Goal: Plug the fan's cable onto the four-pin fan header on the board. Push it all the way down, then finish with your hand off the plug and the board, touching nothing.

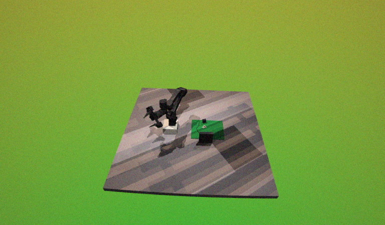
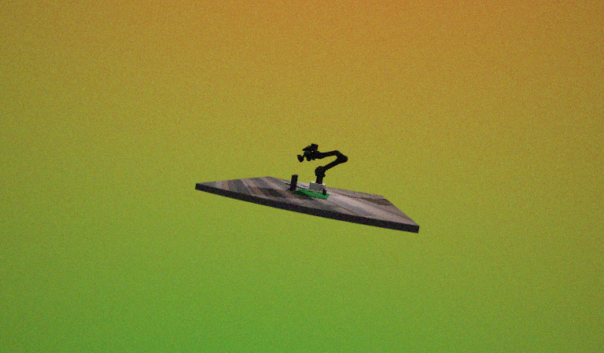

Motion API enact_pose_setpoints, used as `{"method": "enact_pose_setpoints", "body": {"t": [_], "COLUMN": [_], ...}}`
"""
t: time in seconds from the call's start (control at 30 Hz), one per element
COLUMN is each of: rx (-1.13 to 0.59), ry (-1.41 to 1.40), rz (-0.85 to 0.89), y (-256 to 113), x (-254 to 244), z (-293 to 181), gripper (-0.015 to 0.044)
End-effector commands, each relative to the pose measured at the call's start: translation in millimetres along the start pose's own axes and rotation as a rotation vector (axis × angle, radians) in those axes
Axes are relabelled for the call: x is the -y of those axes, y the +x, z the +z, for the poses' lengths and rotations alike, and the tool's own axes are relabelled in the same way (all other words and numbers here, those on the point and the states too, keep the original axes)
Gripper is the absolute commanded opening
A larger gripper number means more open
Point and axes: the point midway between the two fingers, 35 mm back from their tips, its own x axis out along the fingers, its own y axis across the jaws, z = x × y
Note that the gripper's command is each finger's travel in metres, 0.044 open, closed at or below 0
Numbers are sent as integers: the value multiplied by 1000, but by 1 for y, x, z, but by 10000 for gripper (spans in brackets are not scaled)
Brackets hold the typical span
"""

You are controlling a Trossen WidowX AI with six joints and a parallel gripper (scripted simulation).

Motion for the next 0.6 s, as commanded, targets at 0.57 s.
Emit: {"method": "enact_pose_setpoints", "body": {"t": [0.57], "rx": [-633], "ry": [-968], "rz": [-664], "y": [-67], "x": [159], "z": [-144], "gripper": [440]}}
